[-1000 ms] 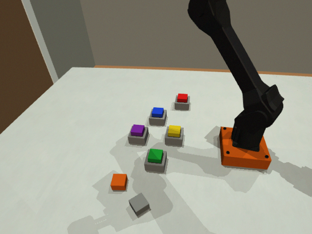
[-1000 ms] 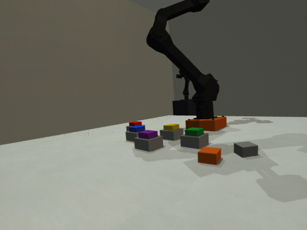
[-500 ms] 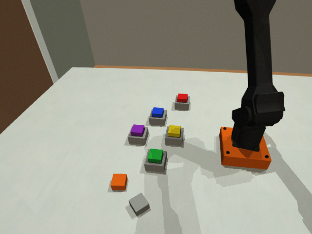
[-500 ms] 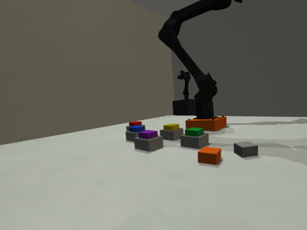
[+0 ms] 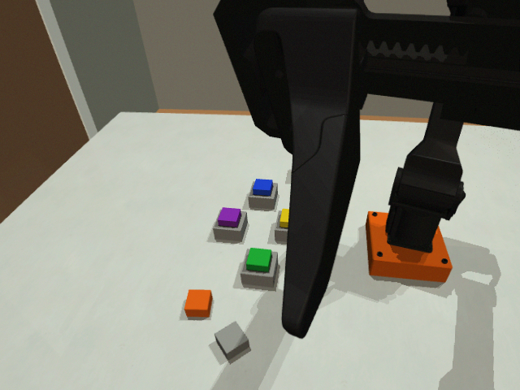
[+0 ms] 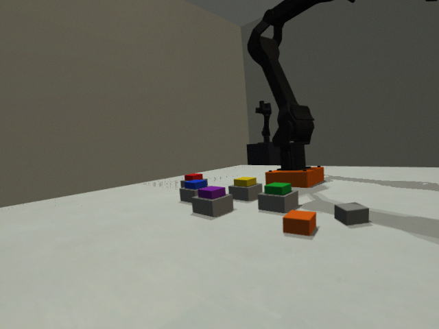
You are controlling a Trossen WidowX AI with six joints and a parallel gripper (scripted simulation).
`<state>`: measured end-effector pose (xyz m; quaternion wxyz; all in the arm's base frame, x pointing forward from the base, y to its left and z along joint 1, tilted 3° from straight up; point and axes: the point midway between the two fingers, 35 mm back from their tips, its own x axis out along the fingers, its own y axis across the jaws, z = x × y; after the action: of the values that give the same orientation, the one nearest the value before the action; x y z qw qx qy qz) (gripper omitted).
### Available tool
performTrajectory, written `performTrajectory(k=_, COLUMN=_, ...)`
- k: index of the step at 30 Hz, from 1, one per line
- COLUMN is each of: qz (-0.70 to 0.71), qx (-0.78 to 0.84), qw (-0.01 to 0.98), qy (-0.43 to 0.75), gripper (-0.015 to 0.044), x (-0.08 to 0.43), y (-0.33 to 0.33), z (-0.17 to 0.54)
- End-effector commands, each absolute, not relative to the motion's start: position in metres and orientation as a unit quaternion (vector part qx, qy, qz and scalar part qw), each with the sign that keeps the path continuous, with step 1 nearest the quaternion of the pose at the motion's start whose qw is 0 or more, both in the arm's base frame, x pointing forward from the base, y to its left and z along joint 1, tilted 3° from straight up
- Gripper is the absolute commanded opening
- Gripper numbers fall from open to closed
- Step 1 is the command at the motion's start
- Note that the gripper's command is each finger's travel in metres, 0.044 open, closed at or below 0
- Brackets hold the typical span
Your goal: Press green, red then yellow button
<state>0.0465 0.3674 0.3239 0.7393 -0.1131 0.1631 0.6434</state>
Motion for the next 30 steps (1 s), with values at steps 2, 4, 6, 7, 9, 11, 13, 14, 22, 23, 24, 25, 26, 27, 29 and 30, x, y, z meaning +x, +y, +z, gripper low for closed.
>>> performTrajectory(k=2, qz=0.529, qx=-0.143, qw=0.782, qy=0.295, gripper=0.0400, x=0.117, y=0.341, z=0.261)
performTrajectory(k=4, qz=0.475, qx=-0.149, qw=0.793, qy=0.351, gripper=0.0400, x=0.143, y=0.322, z=0.237)
performTrajectory(k=6, qz=0.417, qx=-0.149, qw=0.798, qy=0.409, gripper=0.0400, x=0.166, y=0.298, z=0.213)
performTrajectory(k=7, qz=0.386, qx=-0.148, qw=0.799, qy=0.438, gripper=0.0400, x=0.177, y=0.284, z=0.202)
performTrajectory(k=9, qz=0.320, qx=-0.141, qw=0.795, qy=0.496, gripper=0.0400, x=0.194, y=0.255, z=0.181)
performTrajectory(k=11, qz=0.252, qx=-0.130, qw=0.784, qy=0.553, gripper=0.0400, x=0.207, y=0.221, z=0.162)
performTrajectory(k=13, qz=0.182, qx=-0.113, qw=0.765, qy=0.607, gripper=0.0400, x=0.214, y=0.187, z=0.146)
performTrajectory(k=14, qz=0.147, qx=-0.104, qw=0.753, qy=0.633, gripper=0.0400, x=0.215, y=0.170, z=0.139)
performTrajectory(k=22, qz=0.043, qx=-0.069, qw=0.705, qy=0.705, gripper=0.0400, x=0.212, y=0.120, z=0.123)
performTrajectory(k=23, qz=0.043, qx=-0.069, qw=0.705, qy=0.705, gripper=0.0400, x=0.212, y=0.120, z=0.123)
performTrajectory(k=24, qz=0.043, qx=-0.069, qw=0.705, qy=0.705, gripper=0.0400, x=0.212, y=0.120, z=0.123)
performTrajectory(k=25, qz=0.043, qx=-0.069, qw=0.705, qy=0.705, gripper=0.0400, x=0.212, y=0.120, z=0.123)
performTrajectory(k=26, qz=0.043, qx=-0.069, qw=0.705, qy=0.705, gripper=0.0374, x=0.212, y=0.120, z=0.121)
performTrajectory(k=27, qz=0.043, qx=-0.069, qw=0.705, qy=0.705, gripper=0.0348, x=0.213, y=0.120, z=0.115)
performTrajectory(k=29, qz=0.043, qx=-0.069, qw=0.705, qy=0.705, gripper=0.0295, x=0.214, y=0.120, z=0.092)
performTrajectory(k=30, qz=0.043, qx=-0.069, qw=0.705, qy=0.705, gripper=0.0269, x=0.213, y=0.119, z=0.079)
